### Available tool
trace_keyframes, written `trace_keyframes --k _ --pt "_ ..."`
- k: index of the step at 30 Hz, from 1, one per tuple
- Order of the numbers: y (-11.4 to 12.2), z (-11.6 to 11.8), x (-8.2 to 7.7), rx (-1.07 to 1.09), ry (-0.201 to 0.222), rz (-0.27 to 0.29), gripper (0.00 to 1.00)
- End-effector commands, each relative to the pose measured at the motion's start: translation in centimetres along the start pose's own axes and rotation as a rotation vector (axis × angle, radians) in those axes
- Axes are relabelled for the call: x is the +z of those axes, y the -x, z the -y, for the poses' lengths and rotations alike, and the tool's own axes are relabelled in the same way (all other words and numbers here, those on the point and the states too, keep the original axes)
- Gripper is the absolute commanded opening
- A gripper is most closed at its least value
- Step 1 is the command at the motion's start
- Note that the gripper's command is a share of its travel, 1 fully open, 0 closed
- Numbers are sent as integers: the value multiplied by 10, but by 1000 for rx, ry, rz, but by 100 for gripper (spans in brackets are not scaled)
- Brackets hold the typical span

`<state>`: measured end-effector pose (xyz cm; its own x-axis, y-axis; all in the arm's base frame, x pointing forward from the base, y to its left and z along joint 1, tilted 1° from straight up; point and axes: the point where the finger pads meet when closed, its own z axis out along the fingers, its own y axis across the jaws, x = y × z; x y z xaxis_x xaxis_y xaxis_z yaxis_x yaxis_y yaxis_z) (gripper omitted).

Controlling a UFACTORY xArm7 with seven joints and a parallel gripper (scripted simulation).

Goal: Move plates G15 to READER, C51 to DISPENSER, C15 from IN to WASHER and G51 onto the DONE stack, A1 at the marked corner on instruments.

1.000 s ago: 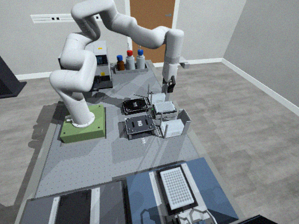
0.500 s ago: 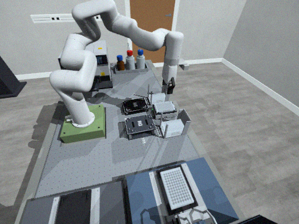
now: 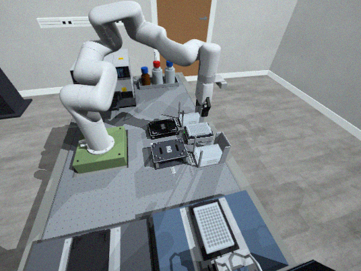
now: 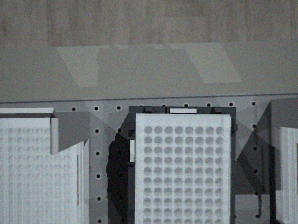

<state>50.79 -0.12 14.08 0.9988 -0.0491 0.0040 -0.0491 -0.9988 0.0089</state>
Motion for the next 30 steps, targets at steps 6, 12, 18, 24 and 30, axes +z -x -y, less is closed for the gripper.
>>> trace_keyframes --k 6,12,18,24,30 --pt "-1 0 8 0 1 -4 100" --pt "-1 0 16 0 1 -4 100" --pt "-1 0 24 0 1 -4 100" --pt "-1 0 29 0 1 -4 100" --pt "-1 0 37 0 1 -4 100"
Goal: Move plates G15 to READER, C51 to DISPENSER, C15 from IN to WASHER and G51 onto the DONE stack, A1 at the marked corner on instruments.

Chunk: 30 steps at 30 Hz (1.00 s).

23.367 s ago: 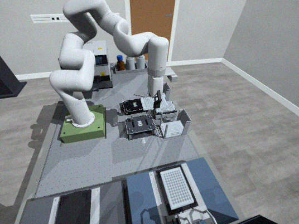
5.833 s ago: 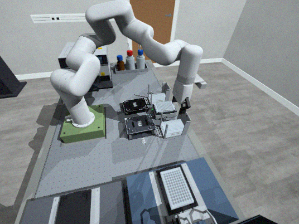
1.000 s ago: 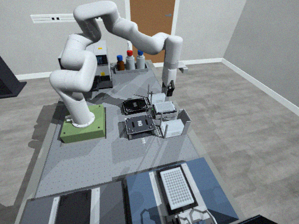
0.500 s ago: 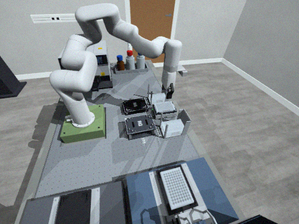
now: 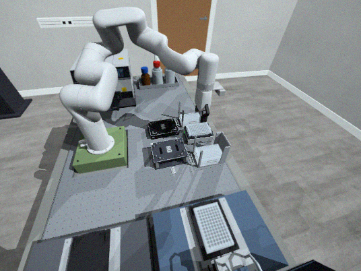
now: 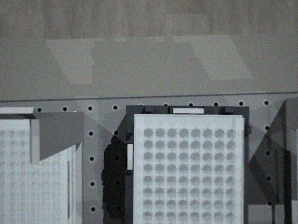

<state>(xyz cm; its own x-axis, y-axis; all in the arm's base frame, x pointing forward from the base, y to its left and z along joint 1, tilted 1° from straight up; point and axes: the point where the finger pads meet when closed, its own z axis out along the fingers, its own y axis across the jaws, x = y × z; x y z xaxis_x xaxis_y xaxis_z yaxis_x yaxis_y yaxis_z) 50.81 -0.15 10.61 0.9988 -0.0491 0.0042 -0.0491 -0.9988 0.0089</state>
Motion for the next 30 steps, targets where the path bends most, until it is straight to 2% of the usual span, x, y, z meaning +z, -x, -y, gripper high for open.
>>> trace_keyframes --k 1,30 --pt "-1 0 4 0 1 -4 100" --pt "-1 0 37 0 1 -4 100"
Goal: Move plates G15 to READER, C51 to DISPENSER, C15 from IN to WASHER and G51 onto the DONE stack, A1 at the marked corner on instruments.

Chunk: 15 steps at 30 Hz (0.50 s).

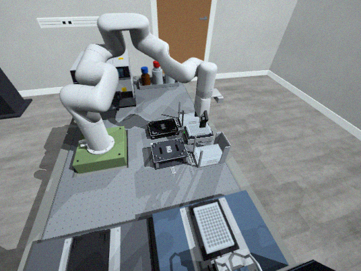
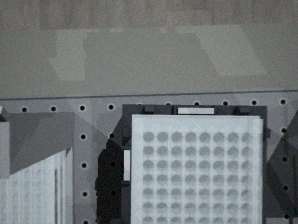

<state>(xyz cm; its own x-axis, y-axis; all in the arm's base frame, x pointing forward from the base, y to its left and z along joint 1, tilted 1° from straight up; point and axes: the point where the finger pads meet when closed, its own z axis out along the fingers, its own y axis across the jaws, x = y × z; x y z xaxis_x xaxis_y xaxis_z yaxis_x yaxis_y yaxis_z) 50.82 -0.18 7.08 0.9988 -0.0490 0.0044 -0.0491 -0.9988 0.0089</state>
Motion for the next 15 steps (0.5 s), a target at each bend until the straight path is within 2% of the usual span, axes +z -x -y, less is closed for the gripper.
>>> trace_keyframes --k 1,15 --pt "-1 0 3 0 1 -4 100" --pt "-1 0 19 0 1 -4 100"
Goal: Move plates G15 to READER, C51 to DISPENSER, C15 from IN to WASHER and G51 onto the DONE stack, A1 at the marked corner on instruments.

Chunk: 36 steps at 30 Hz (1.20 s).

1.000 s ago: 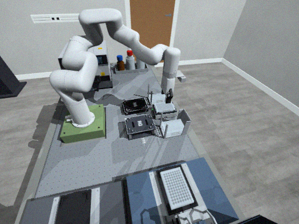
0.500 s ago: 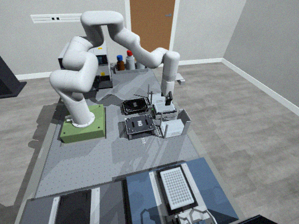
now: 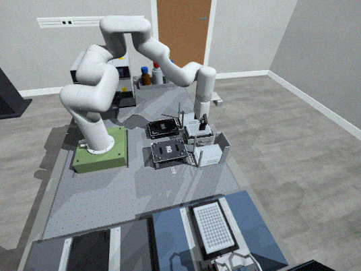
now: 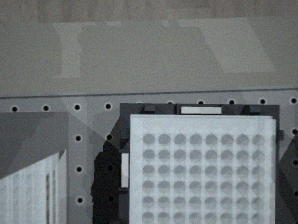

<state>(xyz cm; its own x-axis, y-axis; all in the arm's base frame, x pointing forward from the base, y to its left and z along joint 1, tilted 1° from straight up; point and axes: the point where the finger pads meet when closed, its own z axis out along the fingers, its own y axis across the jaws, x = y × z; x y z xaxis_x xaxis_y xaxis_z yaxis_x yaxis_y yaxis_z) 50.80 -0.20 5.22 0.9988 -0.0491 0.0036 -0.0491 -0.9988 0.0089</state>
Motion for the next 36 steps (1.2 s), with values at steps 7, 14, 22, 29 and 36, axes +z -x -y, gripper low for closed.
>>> trace_keyframes --k 7,14,22,29,36 --pt "-2 0 1 0 1 -5 100" --pt "-2 0 1 0 1 -5 100" --pt "-1 0 4 0 1 -5 100" --pt "-1 0 13 0 1 -5 100" --pt "-2 0 19 0 1 -5 100"
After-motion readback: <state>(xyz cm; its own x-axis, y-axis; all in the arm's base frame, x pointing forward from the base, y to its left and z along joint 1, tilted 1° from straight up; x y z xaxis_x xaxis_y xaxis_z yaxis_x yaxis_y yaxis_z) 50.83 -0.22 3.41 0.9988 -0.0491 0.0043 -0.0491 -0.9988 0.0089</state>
